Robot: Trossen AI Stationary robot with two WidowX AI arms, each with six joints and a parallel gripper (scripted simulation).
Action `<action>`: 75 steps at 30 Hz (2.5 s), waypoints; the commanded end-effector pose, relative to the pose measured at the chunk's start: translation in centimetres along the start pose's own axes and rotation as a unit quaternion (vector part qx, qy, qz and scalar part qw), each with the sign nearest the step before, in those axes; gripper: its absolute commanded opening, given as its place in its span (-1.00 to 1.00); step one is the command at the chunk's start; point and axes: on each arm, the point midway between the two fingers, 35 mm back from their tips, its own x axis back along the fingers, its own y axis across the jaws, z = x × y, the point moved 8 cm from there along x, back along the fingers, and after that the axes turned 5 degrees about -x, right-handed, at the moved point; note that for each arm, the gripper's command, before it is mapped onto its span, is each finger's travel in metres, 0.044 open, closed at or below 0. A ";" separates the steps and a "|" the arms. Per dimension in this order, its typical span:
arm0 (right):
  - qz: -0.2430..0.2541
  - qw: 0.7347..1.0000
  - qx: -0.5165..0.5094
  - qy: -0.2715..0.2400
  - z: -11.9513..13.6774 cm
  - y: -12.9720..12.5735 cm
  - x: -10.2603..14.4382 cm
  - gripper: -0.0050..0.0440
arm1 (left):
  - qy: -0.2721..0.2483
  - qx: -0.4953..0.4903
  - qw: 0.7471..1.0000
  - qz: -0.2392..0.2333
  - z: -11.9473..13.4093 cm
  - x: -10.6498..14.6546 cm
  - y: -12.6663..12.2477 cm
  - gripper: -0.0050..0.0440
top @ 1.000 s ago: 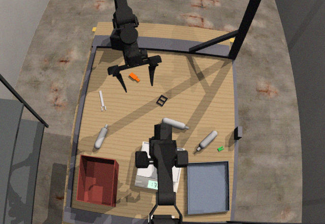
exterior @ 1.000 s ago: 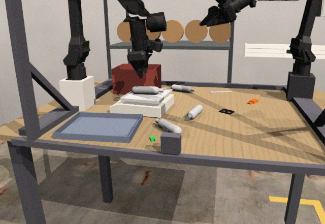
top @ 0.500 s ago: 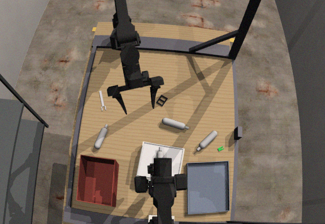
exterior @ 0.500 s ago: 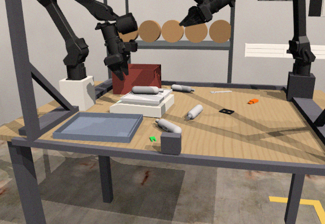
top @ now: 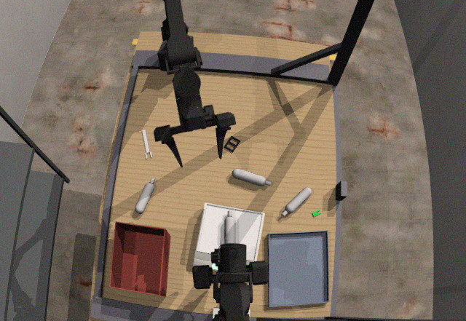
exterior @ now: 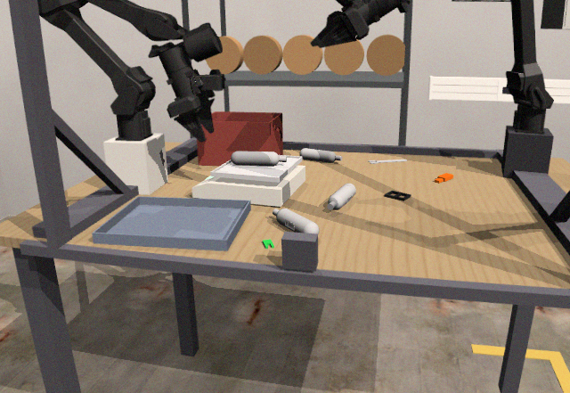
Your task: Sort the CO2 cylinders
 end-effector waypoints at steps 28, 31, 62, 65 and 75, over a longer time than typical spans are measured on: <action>-0.021 1.000 0.013 -0.010 5.5 1.0 8.9 1.00 | 0.018 -0.030 0.999 0.012 -9.9 -2.4 -0.1 0.25; -0.024 1.000 0.015 -0.009 6.9 1.1 10.2 1.00 | 0.024 -0.036 0.999 0.015 -11.8 -3.8 -0.1 0.25; -0.024 1.000 0.014 -0.008 7.6 1.0 10.6 1.00 | 0.044 -0.042 0.998 0.017 -12.5 -8.5 -0.3 0.25; -0.024 1.000 0.014 -0.008 7.6 1.0 10.6 1.00 | 0.044 -0.042 0.998 0.017 -12.5 -8.9 -0.3 0.25; -0.024 1.000 0.014 -0.008 7.6 1.0 10.6 1.00 | 0.040 -0.042 0.998 0.017 -12.7 -9.5 -0.3 0.09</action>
